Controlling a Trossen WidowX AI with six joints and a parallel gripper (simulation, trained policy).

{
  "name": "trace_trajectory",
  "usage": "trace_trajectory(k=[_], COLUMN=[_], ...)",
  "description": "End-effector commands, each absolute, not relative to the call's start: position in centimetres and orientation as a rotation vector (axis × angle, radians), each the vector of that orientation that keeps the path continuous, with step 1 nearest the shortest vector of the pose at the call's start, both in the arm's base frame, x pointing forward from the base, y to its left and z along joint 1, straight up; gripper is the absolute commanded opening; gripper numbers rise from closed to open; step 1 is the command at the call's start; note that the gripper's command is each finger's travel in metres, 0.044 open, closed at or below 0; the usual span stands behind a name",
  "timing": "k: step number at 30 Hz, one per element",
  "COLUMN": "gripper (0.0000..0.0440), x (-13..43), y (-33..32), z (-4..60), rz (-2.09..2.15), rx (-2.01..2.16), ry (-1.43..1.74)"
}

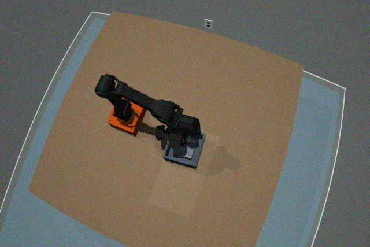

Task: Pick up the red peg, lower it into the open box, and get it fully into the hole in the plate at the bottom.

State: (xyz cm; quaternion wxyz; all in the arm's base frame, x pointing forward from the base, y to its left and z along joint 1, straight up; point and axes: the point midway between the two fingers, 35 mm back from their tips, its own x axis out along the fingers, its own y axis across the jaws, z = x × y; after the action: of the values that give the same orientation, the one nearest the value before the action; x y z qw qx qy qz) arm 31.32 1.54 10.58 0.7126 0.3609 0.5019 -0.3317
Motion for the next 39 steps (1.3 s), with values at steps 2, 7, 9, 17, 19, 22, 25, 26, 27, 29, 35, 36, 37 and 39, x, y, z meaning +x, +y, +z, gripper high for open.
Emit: trace_trajectory(k=[2, 7, 9, 17, 19, 22, 25, 26, 27, 29, 35, 36, 37, 39], gripper=[0.0012, 0.0016, 0.0016, 0.0119, 0.0154, 0.0182, 0.0259, 0.0281, 0.0302, 0.0341, 0.0440, 0.0440, 0.0440, 0.0440], x=[32.1, 32.7, 32.9, 33.3, 33.4, 34.0, 34.9, 35.3, 35.6, 36.2, 38.0, 38.4, 38.7, 39.2], y=[0.8, 0.2, 0.1, -0.5, -0.7, -1.0, -1.4, -1.5, -1.6, -1.9, -3.0, -3.3, -3.6, -4.2], z=[9.9, 8.8, 8.2, 5.6, 5.1, 4.9, 5.0, 5.1, 5.1, 5.3, 5.8, 5.9, 6.0, 6.3], rz=[-0.742, -0.755, -0.759, -0.773, -0.776, -0.778, -0.770, -0.767, -0.765, -0.761, -0.754, -0.752, -0.753, -0.756], rx=[0.817, 0.828, 0.829, 0.799, 0.780, 0.775, 0.773, 0.771, 0.769, 0.764, 0.755, 0.757, 0.759, 0.763], ry=[1.127, 1.152, 1.163, 1.215, 1.234, 1.237, 1.228, 1.225, 1.223, 1.217, 1.189, 1.176, 1.165, 1.144])
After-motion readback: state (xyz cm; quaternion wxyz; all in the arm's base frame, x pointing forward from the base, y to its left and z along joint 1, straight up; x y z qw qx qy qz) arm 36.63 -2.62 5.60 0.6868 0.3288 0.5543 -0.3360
